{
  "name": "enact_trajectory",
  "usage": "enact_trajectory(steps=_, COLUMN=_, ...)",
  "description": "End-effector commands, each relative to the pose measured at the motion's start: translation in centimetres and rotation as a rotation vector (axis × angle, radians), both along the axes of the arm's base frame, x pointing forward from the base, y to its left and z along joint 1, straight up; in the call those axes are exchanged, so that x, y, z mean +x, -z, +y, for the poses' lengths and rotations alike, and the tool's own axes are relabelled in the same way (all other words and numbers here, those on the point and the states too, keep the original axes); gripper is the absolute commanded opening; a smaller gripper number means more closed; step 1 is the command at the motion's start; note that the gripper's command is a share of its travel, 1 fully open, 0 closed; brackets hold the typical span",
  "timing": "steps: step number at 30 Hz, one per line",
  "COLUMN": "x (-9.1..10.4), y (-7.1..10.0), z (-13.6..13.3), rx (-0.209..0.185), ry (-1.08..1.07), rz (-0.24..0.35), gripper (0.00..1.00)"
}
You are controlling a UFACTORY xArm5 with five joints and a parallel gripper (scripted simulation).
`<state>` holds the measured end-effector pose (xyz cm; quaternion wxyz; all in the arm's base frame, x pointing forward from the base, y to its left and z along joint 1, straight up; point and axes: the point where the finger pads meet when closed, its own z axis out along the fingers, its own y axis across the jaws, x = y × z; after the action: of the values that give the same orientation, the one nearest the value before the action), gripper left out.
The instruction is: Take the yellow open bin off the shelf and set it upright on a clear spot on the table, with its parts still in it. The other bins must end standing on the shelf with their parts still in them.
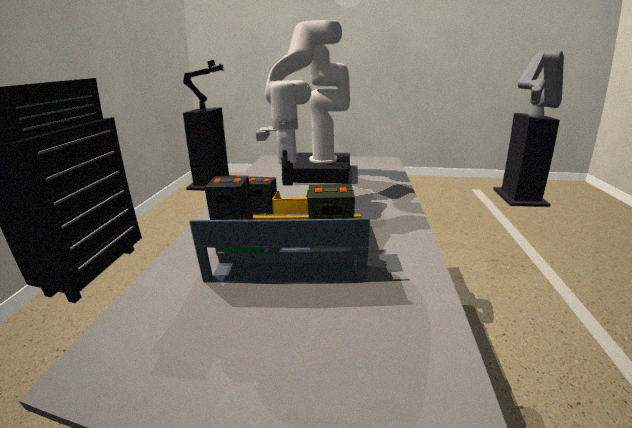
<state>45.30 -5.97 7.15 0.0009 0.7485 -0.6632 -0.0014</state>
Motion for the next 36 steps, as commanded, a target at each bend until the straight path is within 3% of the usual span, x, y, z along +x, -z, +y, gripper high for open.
enact_trajectory(steps=1, x=0.8, y=-0.4, z=0.2, rx=-0.005, ry=0.000, rz=-0.001, gripper=0.34)
enact_trajectory(steps=36, x=7.8, y=-3.0, z=1.9, rx=-0.005, ry=0.000, rz=-0.002, gripper=0.34)
